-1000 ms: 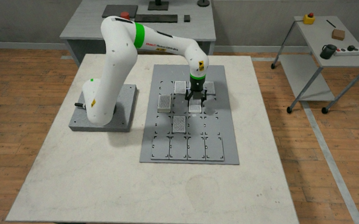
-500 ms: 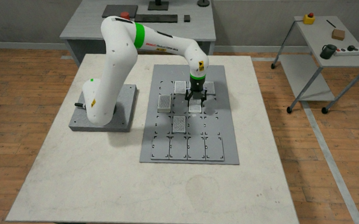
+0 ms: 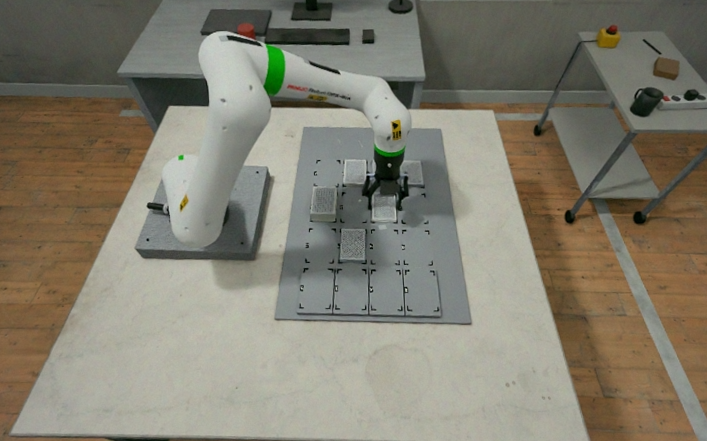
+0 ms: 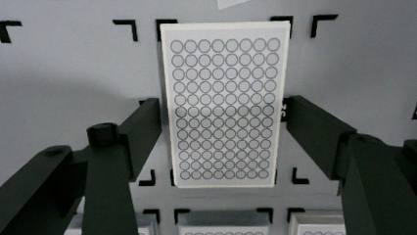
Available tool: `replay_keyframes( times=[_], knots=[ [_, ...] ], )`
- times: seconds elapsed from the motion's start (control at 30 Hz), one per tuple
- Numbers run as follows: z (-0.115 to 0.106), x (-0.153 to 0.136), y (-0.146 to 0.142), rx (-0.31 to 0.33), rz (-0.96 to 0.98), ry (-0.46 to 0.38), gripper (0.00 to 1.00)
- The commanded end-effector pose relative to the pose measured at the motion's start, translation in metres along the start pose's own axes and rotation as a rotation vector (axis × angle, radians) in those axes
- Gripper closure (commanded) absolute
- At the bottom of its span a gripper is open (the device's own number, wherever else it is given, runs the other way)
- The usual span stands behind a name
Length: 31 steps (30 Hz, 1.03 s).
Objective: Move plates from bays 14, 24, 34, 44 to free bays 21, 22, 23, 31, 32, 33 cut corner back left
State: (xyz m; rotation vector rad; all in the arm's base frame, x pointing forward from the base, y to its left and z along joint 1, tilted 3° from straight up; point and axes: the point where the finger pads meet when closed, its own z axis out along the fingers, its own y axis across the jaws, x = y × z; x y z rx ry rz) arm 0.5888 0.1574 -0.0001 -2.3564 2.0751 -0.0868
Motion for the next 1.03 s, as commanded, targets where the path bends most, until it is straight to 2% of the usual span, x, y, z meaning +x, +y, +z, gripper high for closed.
replay_keyframes(
  times=[0.0, 1.0],
  knots=[
    [-0.0009, -0.0001, -0.0007, 0.002, 0.0, 0.0, 0.3],
    [-0.0035, -0.0001, -0.0006, 0.002, 0.0, 0.0, 0.3]
  ],
)
